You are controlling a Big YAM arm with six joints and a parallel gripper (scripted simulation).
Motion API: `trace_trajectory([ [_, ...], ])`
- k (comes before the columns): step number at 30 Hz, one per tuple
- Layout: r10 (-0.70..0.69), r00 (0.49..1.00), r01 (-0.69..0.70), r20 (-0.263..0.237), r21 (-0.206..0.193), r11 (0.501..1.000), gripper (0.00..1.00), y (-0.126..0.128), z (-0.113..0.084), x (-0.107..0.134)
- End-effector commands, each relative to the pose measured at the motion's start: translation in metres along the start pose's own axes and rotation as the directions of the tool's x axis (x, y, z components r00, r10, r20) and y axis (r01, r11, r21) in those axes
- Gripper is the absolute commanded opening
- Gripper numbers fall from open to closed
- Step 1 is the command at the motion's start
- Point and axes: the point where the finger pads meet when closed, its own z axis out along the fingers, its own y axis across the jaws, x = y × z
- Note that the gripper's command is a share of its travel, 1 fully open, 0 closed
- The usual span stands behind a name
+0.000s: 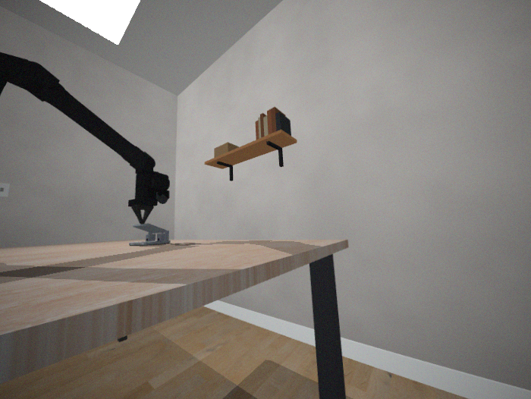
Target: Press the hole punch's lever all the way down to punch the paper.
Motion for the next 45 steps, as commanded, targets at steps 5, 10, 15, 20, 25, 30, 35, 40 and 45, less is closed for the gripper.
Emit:
trace_trajectory([
  [5,-0.013,1.0,0.013,0.008,0.002,1.0,0.0,0.006,0.003,-0.002],
  [10,-0.013,1.0,0.013,0.008,0.002,1.0,0.0,0.006,0.003,-0.001],
  [15,-0.013,1.0,0.013,0.009,0.002,1.0,0.0,0.006,0.003,-0.001],
  [20,-0.013,1.0,0.013,0.008,0.002,1.0,0.0,0.006,0.003,-0.001],
  [25,-0.013,1.0,0.013,0.007,0.002,1.0,0.0,0.006,0.004,-0.001],
  [30,-0.013,1.0,0.013,0.005,0.002,1.0,0.0,0.006,0.006,0.0],
  [35,-0.013,1.0,0.013,-0.001,0.001,1.0,0.0,0.006,0.014,0.002],
  [40,-0.013,1.0,0.013,-0.003,0.001,1.0,0.0,0.006,0.018,0.003],
  [45,-0.013,1.0,0.013,-0.005,0.0,1.0,0.0,0.006,0.019,0.004],
])
